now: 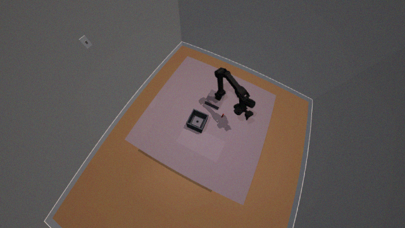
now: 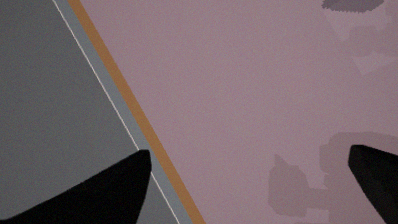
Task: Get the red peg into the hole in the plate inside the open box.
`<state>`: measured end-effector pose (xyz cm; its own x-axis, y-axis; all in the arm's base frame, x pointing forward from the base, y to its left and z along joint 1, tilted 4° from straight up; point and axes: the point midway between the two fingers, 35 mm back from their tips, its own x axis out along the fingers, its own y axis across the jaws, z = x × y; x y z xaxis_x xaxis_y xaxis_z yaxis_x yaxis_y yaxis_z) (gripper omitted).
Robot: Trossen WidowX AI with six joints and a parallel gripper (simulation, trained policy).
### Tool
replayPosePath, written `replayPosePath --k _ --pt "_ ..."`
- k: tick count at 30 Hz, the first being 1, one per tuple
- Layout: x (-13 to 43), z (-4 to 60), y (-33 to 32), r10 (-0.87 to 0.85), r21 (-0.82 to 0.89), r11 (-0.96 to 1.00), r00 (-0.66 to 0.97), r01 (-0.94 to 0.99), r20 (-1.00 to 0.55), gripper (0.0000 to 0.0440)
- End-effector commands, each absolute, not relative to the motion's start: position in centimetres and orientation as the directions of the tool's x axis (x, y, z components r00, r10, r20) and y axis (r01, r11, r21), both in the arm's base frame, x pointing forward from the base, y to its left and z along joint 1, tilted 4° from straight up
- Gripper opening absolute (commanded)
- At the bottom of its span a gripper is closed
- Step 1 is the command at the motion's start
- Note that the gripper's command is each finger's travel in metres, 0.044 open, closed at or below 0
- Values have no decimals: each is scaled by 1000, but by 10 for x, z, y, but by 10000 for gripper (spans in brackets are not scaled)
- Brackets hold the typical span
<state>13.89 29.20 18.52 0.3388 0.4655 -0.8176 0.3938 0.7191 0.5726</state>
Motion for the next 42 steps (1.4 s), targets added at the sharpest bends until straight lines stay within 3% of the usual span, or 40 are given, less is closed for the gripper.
replayPosePath --k 1,17,30,42 --pt "147 178 278 411 522 716 324 465 -852 440" --pt "159 131 181 96 146 599 110 787 -989 440" --pt "149 98 147 -16 -52 516 -51 855 -999 433" --pt "146 61 136 -40 -127 460 -122 879 -992 412"
